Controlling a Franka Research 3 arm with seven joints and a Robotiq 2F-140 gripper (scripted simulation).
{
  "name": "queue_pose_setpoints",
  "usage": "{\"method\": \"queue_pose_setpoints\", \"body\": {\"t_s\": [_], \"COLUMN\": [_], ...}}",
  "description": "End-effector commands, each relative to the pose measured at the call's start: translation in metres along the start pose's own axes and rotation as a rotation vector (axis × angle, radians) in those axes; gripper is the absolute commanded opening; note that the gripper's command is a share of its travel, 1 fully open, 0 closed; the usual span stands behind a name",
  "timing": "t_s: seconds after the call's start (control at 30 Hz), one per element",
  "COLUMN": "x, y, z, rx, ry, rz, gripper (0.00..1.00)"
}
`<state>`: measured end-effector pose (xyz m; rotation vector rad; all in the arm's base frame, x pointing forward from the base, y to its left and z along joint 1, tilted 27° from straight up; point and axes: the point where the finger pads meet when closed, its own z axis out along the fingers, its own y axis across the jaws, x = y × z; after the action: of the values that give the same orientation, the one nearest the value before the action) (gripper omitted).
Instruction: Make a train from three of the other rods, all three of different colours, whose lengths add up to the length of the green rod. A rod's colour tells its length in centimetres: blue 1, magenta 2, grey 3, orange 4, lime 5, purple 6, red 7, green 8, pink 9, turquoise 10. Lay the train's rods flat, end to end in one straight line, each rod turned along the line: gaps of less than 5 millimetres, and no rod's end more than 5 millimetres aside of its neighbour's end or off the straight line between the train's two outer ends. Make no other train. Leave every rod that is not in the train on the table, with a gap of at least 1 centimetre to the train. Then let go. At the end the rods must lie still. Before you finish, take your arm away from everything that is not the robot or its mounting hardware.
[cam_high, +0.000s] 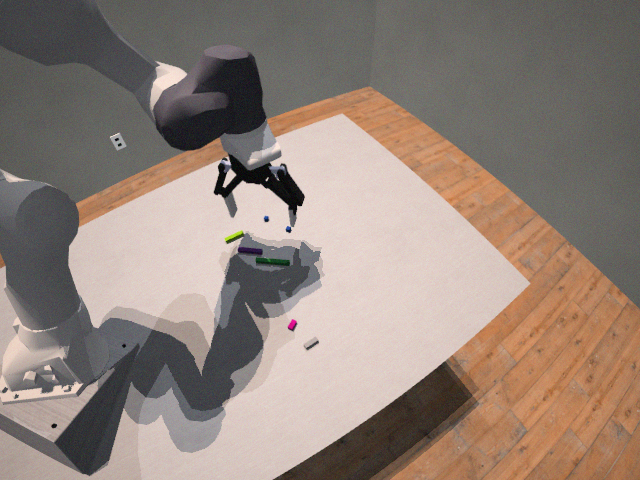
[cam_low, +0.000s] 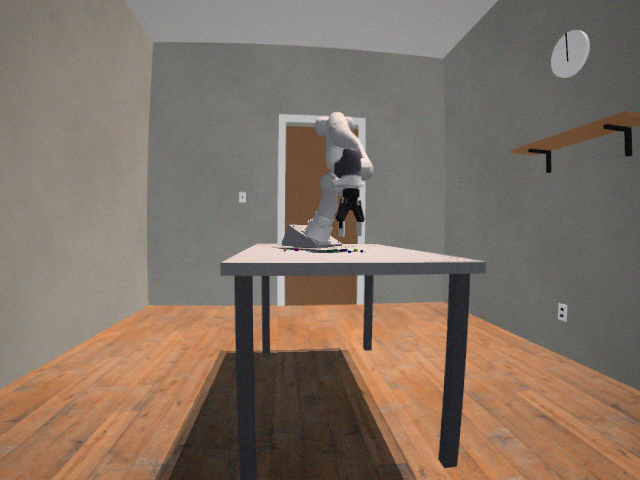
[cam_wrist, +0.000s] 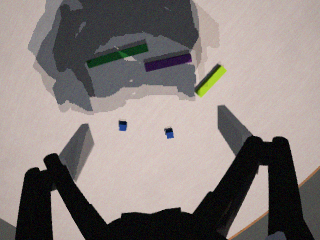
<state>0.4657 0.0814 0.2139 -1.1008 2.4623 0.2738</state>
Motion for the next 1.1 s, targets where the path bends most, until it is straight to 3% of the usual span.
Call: {"method": "queue_pose_setpoints", "body": {"t_s": [0.0, 0.43, 0.6, 1.07], "x": [-0.0002, -0.0005, -0.0039, -0.0089], "y": [0.0002, 0.0003, 0.0014, 0.0030], "z": [0.0003, 0.0001, -0.0023, -0.0057], "rx": [0.001, 0.001, 0.002, 0.003], "ry": [0.000, 0.000, 0.001, 0.002], "rz": [0.003, -0.012, -0.207, -0.495], "gripper": [1.00, 1.00, 1.00, 1.00]}}
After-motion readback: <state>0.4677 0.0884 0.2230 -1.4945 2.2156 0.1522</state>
